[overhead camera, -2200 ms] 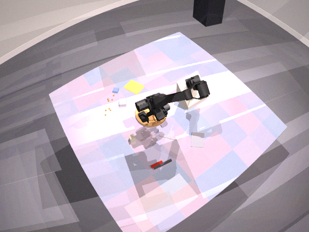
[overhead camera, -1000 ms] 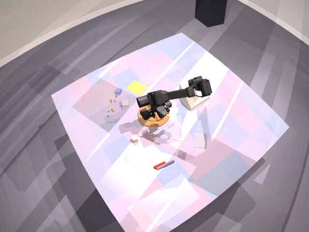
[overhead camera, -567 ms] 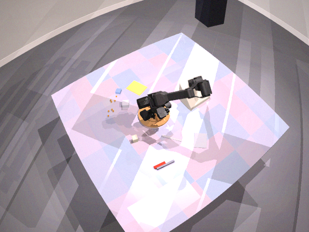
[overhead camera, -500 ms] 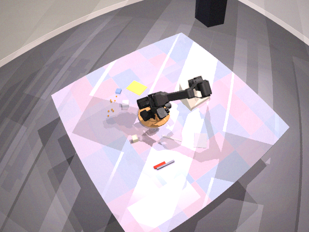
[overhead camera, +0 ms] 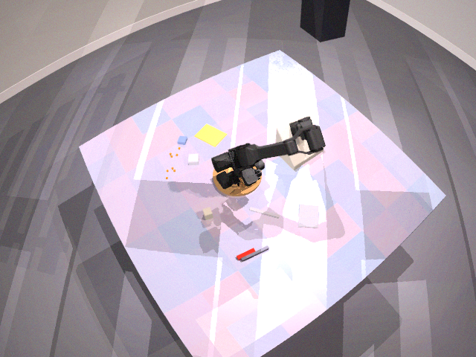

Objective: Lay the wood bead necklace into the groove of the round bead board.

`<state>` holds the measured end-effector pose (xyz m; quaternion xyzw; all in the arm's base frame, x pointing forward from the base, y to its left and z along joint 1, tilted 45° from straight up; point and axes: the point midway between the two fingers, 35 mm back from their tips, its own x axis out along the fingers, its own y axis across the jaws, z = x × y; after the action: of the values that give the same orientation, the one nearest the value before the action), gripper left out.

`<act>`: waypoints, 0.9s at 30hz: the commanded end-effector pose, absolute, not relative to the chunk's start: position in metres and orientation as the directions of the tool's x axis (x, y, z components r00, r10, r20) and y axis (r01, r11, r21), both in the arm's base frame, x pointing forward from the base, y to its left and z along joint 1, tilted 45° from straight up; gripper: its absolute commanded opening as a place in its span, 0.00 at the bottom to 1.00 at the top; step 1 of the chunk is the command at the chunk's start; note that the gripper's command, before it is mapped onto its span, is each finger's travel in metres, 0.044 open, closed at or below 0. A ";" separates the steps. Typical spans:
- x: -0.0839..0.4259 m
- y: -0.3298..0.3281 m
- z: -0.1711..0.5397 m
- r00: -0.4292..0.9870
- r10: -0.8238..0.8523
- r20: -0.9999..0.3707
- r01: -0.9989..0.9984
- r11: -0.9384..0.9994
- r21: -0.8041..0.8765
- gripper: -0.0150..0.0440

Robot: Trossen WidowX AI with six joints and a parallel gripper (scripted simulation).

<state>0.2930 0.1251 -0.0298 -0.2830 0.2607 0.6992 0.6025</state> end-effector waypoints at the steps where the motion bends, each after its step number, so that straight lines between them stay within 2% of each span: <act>1: 0.291 0.126 -0.032 -0.121 0.697 -0.706 -0.990 -0.137 0.034 0.46; 6: 0.293 0.125 -0.030 -0.115 0.695 -0.710 -0.990 -0.138 0.025 0.25; 27: 0.293 0.125 -0.030 -0.115 0.695 -0.710 -0.990 -0.138 0.025 0.25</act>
<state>0.2925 0.1253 -0.0303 -0.2824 0.2612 0.6996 0.6022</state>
